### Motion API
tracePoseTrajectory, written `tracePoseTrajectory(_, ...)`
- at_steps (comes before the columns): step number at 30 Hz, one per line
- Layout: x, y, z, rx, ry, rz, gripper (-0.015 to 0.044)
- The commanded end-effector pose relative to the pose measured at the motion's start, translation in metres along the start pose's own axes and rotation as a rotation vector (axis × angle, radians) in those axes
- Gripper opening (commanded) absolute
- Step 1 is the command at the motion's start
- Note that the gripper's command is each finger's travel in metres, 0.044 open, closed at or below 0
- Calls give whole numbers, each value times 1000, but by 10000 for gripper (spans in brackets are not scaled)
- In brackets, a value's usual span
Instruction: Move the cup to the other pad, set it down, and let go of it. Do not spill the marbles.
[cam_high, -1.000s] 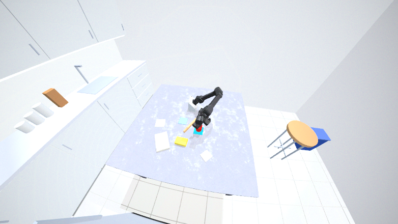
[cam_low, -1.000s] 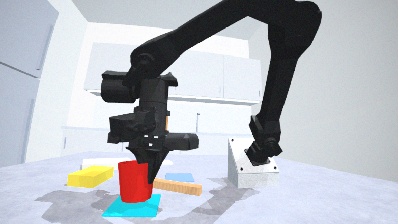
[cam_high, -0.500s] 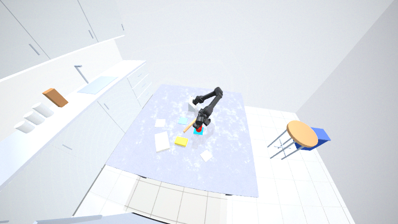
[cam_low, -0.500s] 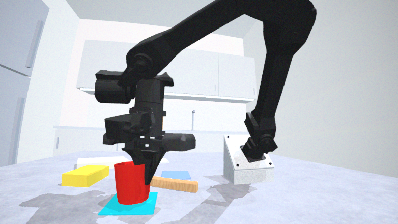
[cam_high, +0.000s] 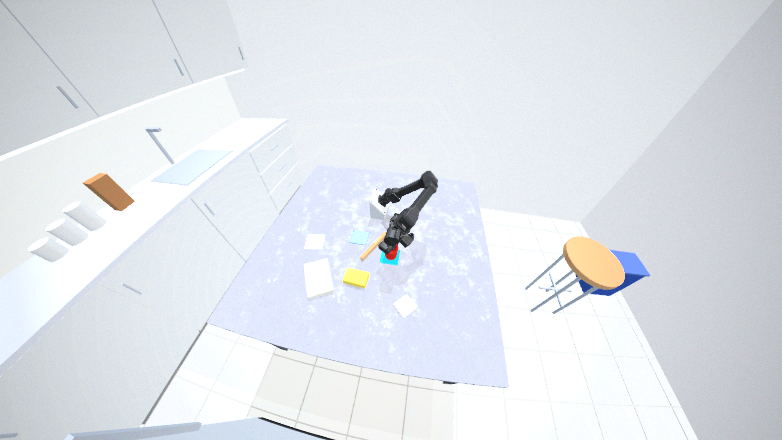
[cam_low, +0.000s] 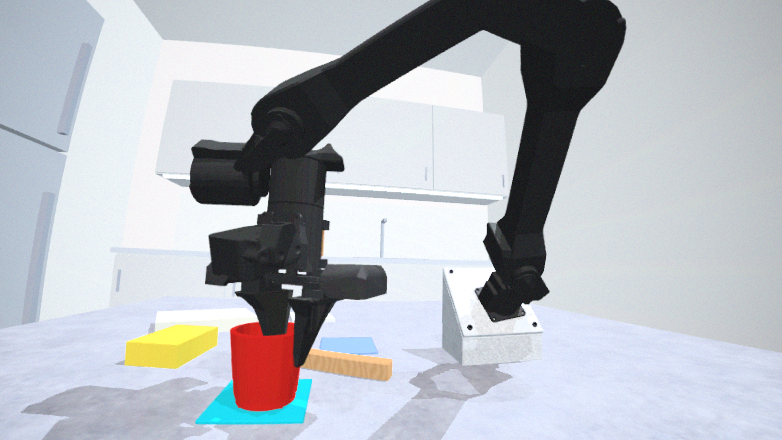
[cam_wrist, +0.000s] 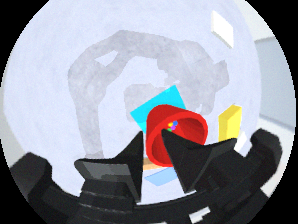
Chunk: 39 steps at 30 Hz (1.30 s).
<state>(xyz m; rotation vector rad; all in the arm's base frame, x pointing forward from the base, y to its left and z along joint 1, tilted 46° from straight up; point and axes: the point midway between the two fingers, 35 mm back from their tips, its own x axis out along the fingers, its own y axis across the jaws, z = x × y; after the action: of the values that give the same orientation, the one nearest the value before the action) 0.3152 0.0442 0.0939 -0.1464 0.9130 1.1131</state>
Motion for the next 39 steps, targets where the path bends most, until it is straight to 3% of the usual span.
tracePoseTrajectory(1,-1,0,0,-1,1,0,128)
tracePoseTrajectory(39,-52,0,-2,6,-1,4,128)
